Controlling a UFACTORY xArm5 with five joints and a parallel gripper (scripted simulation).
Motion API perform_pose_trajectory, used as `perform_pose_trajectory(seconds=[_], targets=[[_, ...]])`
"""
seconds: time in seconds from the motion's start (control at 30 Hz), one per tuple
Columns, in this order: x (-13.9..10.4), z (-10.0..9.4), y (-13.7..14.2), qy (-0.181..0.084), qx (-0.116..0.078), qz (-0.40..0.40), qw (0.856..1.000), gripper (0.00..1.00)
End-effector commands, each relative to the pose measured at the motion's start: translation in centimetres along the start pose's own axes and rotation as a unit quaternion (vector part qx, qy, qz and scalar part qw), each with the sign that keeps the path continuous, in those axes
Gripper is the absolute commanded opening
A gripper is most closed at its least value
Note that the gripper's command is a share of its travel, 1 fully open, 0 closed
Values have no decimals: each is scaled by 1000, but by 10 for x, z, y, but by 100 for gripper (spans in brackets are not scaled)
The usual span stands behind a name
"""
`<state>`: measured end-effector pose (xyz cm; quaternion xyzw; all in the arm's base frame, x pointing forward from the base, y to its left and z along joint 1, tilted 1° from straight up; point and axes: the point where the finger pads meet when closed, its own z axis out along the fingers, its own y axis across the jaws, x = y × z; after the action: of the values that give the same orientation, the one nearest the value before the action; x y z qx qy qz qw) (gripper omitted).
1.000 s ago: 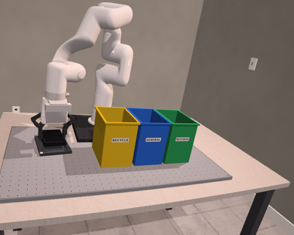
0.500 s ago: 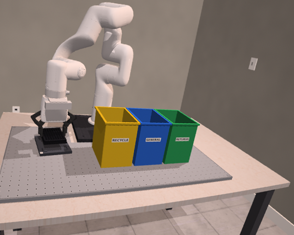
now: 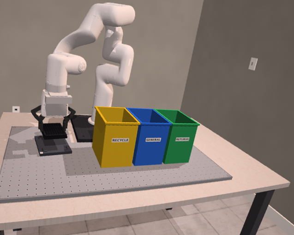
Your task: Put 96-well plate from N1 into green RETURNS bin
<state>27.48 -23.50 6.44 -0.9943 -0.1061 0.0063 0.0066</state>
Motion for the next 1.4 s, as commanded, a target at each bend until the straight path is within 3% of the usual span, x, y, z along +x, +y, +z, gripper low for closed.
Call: perform_pose_trajectory(seconds=[0.0,1.37], targets=[[1,-7,1,1,-1,0,1000,0],[0,-67,2,1,-1,0,1000,0]])
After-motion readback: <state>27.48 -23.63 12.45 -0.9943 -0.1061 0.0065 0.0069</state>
